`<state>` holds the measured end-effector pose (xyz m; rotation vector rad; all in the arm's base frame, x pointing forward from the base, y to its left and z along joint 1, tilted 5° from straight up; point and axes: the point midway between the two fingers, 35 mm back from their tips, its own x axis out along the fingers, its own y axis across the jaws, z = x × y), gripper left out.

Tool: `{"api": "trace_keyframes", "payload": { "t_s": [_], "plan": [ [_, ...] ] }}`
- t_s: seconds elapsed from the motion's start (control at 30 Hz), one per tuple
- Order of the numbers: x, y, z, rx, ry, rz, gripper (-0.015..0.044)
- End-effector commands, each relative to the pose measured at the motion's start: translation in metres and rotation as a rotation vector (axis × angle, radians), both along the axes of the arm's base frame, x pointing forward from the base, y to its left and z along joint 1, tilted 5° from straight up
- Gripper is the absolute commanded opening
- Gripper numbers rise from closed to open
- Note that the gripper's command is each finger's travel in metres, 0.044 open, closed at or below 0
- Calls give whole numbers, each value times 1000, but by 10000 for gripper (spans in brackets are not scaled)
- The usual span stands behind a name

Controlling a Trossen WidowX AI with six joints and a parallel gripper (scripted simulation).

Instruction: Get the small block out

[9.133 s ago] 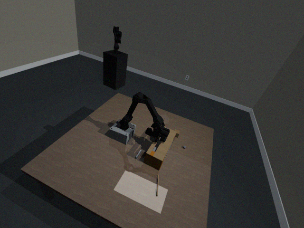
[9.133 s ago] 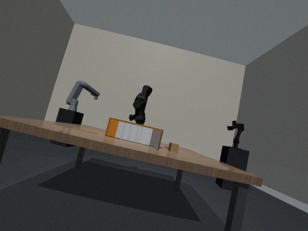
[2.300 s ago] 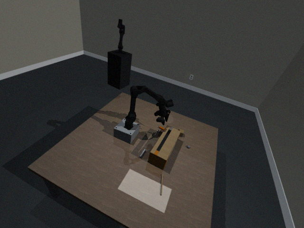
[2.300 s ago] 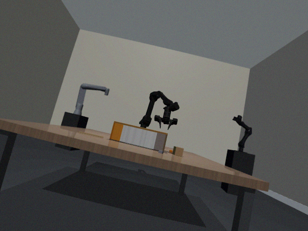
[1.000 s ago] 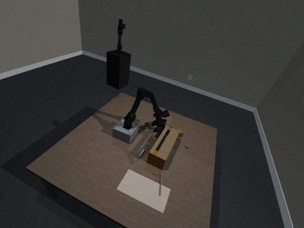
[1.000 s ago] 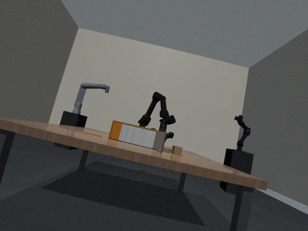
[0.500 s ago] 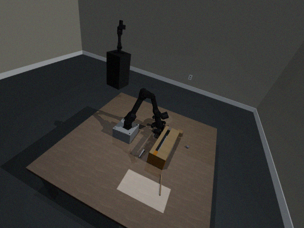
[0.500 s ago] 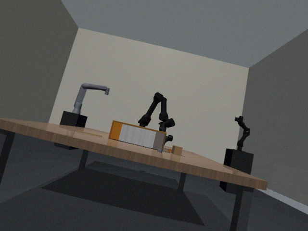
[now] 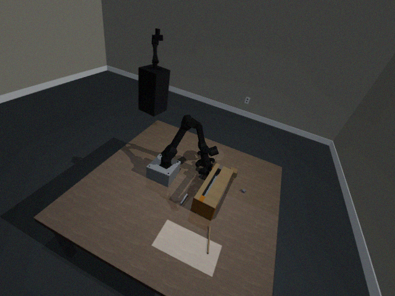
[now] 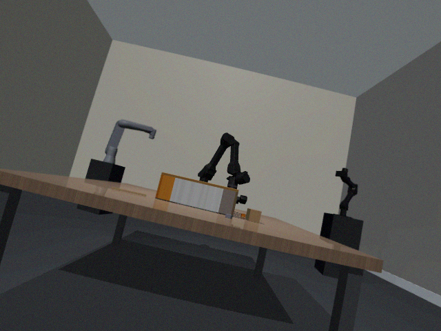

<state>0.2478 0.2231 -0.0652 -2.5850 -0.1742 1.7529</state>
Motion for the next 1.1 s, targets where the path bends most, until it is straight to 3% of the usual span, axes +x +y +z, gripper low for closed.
{"api": "trace_keyframes", "payload": {
  "t_s": [0.0,0.07,0.4,0.57,1.07],
  "plan": [
    [0,-1,1,-3,3,-6,29],
    [1,-1,10,-3,2,-5,0],
    [4,-3,59,0,-1,0,0],
    [3,-5,65,1,-2,10,0],
    [-10,-29,112,3,-35,241,0]
  ]
}}
